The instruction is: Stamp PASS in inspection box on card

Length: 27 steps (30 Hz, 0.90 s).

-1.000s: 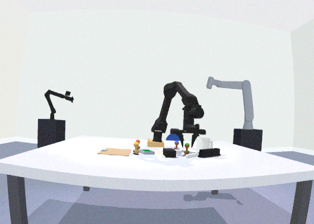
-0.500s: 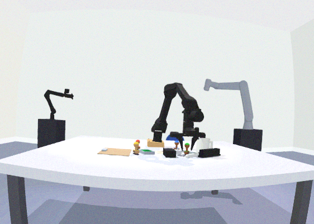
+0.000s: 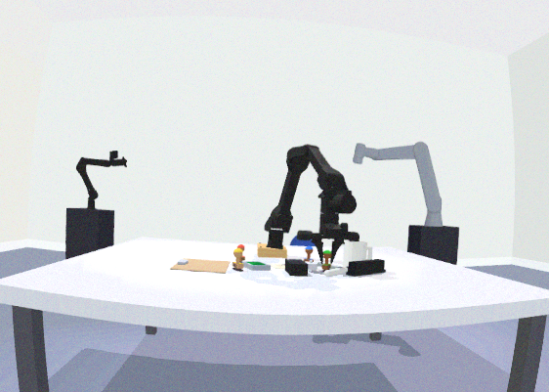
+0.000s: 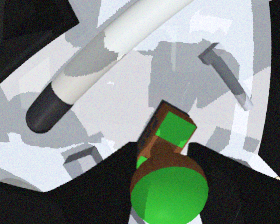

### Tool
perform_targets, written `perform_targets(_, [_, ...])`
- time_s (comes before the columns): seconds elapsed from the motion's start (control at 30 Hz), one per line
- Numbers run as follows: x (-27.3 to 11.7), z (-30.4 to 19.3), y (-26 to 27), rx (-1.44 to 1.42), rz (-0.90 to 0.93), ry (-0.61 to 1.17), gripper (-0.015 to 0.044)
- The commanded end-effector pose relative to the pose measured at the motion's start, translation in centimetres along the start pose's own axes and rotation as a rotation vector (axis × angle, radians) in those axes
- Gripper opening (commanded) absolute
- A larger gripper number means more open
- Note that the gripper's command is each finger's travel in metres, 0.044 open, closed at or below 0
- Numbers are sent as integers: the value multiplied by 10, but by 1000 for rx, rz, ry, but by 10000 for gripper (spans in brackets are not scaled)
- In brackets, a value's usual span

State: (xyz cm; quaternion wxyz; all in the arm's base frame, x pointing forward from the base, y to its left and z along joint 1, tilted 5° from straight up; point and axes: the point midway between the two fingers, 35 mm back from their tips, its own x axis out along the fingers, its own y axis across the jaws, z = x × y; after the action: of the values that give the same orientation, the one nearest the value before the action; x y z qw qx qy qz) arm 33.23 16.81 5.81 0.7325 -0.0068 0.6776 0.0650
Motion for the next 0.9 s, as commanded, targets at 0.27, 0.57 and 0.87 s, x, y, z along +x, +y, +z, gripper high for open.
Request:
perform_targets(0.27, [-5, 1, 0, 0, 0, 0, 0])
perform_targets(0.57, [-9, 1, 0, 0, -1, 0, 0])
perform_targets(0.87, [-13, 1, 0, 0, -1, 0, 0])
